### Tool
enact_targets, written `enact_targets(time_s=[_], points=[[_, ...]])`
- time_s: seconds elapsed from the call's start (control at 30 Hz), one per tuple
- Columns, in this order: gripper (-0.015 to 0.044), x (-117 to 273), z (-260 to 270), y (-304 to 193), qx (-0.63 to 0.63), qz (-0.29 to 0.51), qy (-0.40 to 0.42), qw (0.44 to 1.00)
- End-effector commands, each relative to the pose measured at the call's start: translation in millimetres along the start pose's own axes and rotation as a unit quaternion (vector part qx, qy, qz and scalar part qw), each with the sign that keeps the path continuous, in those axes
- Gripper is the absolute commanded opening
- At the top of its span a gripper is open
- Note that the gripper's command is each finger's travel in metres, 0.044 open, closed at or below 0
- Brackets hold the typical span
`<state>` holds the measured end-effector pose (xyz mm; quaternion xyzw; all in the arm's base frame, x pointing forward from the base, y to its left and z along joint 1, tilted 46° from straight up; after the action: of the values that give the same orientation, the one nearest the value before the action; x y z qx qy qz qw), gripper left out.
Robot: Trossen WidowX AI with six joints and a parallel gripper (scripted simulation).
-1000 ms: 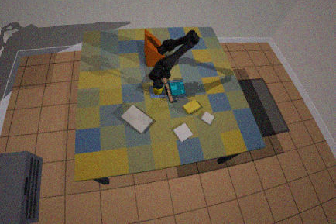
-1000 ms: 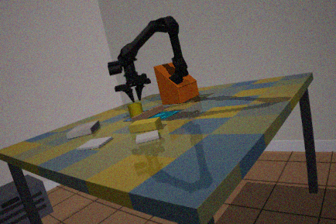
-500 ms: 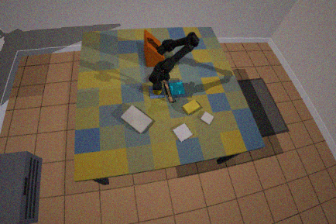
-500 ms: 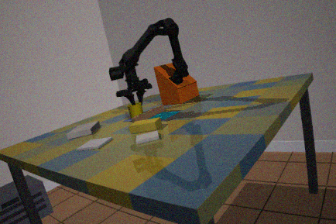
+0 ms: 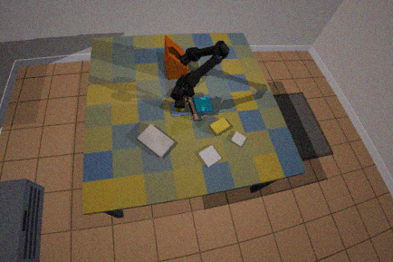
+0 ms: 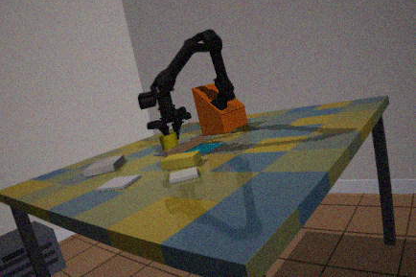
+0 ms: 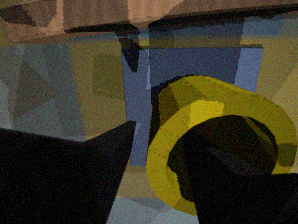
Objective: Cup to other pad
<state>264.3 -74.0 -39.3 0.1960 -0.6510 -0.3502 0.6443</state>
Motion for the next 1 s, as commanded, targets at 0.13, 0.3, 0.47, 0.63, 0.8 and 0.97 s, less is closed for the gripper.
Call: enact_targets(time_s=[0.13, 0.3, 0.47, 0.63, 0.8, 0.97], points=[[0.0167, -3.2, 2.5, -0.6, -0.005, -0.004, 0.004, 1.0], [0.0133, -1.3, 1.0, -0.2, -0.001, -0.001, 0.002, 1.0], [0.01, -1.3, 1.0, -0.2, -0.001, -0.001, 0.002, 1.0], [0.0067, -1.3, 1.0, -0.2, -0.001, -0.001, 0.002, 1.0], [0.0033, -1.3, 1.0, -0.2, -0.001, -0.001, 0.002, 1.0], [0.0, -1.3, 1.0, -0.2, -0.001, -0.001, 0.002, 1.0]])
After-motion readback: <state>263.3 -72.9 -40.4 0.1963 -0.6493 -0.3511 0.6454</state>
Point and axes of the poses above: the point midway between the two fingers, 35 mm back from their tips, its own x axis back along the fingers, its own z axis across the jaws, y = z × x, the point moved 6 cm from there along x, back along the fingers, and after that the axes turned 4 degrees about x, right-handed, at the moved point
